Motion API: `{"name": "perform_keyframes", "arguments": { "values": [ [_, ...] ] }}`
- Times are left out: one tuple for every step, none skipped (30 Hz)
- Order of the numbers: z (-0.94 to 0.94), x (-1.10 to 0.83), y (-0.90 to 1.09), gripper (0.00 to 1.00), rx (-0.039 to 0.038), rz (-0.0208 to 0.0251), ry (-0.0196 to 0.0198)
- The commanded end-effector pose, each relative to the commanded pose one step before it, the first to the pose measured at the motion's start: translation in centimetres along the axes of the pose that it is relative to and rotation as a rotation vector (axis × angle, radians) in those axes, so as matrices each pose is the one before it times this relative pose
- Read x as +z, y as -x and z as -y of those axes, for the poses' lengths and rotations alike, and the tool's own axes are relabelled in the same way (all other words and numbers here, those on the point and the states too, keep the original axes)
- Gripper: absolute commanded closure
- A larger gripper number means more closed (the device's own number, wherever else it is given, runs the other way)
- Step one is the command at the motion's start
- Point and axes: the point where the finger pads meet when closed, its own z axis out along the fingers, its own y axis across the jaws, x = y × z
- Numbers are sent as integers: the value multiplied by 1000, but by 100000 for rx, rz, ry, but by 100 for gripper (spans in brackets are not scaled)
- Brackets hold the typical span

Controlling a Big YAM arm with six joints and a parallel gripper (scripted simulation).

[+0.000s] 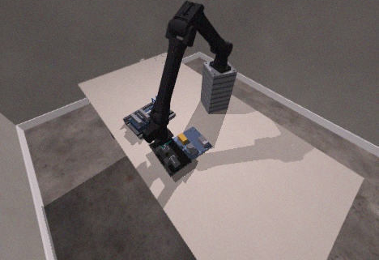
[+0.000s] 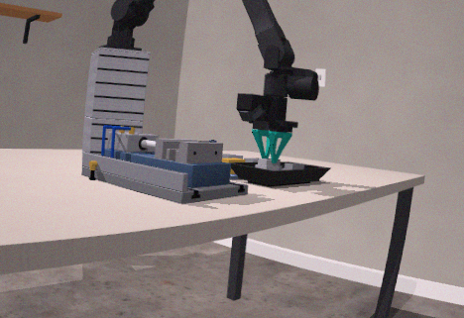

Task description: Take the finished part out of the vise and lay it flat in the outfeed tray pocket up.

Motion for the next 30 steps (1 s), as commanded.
{"name": "perform_keyframes", "arguments": {
  "values": [
    [-2304, -451, -609, 100, 7, -757, 4585],
    [-174, -230, -37, 100, -7, -89, 354],
    [-87, -68, -16, 100, -2, -51, 206],
    [14, 147, 8, 100, 1, -17, 68],
    [62, 180, 20, 100, 0, 21, -81],
    [216, 296, 58, 100, -3, 139, -551],
    [195, 213, 53, 100, -3, 145, -574],
    [12, 55, 8, 100, 0, 11, -41],
    [0, 0, 0, 100, 0, 0, 0],
    [0, 0, 0, 100, 0, 0, 0],
    [-1562, -2002, -375, 100, 22, -967, 3854],
    [161, 299, 44, 100, -2, 81, -319],
    [322, 520, 83, 100, -4, 168, -668],
    [365, 500, 94, 100, -5, 216, -860],
    [463, 478, 118, 100, -7, 322, -1282],
    [348, 429, 89, 100, -5, 223, -889],
    [-14, 77, 0, 100, 1, -27, 110],
    [-54, 26, -10, 100, 1, -52, 207],
    [-220, -253, -50, 100, 3, -129, 515],
    [-195, -284, -44, 100, 2, -93, 373],
    [-173, -178, -39, 100, 2, -108, 432],
    [-72, -32, -15, 100, 1, -55, 221],
    [61, 126, 17, 100, -1, 26, -102],
    [105, 172, 27, 100, -1, 54, -214],
    [165, 137, 42, 100, -3, 125, -501],
    [0, 0, 0, 100, 0, 0, 0],
    [0, 0, 0, 100, 0, 0, 0],
    [45, -7, 12, 100, -1, 52, -206],
    [20, 42, 5, 100, 0, 8, -33],
    [28, 47, 7, 100, 0, 15, -58]
  ]
}}
